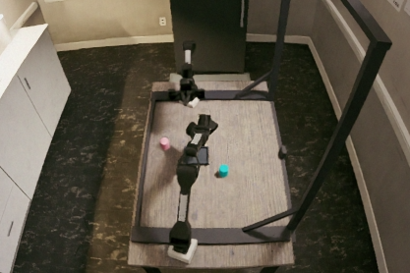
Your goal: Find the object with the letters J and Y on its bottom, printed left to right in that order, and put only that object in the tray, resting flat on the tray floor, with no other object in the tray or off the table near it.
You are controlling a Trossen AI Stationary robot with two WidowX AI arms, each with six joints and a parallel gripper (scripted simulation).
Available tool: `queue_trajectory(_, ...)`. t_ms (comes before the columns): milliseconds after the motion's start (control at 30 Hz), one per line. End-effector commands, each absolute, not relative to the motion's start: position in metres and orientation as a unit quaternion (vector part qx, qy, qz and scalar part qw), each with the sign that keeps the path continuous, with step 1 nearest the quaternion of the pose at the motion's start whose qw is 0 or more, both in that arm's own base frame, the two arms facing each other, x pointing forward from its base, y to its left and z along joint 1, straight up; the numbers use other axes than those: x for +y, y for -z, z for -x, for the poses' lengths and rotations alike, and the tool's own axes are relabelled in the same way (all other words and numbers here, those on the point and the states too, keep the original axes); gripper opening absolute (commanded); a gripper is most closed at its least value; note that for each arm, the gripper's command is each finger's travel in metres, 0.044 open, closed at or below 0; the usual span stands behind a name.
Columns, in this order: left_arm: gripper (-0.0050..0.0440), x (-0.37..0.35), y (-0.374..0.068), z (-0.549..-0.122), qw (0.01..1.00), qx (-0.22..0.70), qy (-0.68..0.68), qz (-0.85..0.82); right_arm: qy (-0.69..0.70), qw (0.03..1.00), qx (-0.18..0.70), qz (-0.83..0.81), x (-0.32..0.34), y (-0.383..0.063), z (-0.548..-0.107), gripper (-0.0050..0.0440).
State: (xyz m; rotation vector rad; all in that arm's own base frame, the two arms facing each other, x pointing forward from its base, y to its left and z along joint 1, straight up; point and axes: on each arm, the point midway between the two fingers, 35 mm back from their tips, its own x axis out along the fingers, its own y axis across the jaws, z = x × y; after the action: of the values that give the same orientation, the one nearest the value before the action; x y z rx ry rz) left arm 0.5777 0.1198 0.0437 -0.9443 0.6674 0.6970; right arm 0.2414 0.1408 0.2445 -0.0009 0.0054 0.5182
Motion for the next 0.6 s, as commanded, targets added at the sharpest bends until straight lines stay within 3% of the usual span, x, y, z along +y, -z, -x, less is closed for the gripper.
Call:
queue_trajectory(0, 0.0171, 0.125, -0.053, -0.578, 0.744, 0.299, -0.339, 0.492, -0.258, 0.966, -0.014, -0.003, 0.134, -0.262, -0.241, -0.0050)
queue_trajectory(567, 0.0171, 0.132, -0.038, -0.555, 0.532, 0.277, -0.438, 0.670, -0.258, 0.966, -0.014, 0.000, 0.110, -0.270, -0.237, -0.0050)
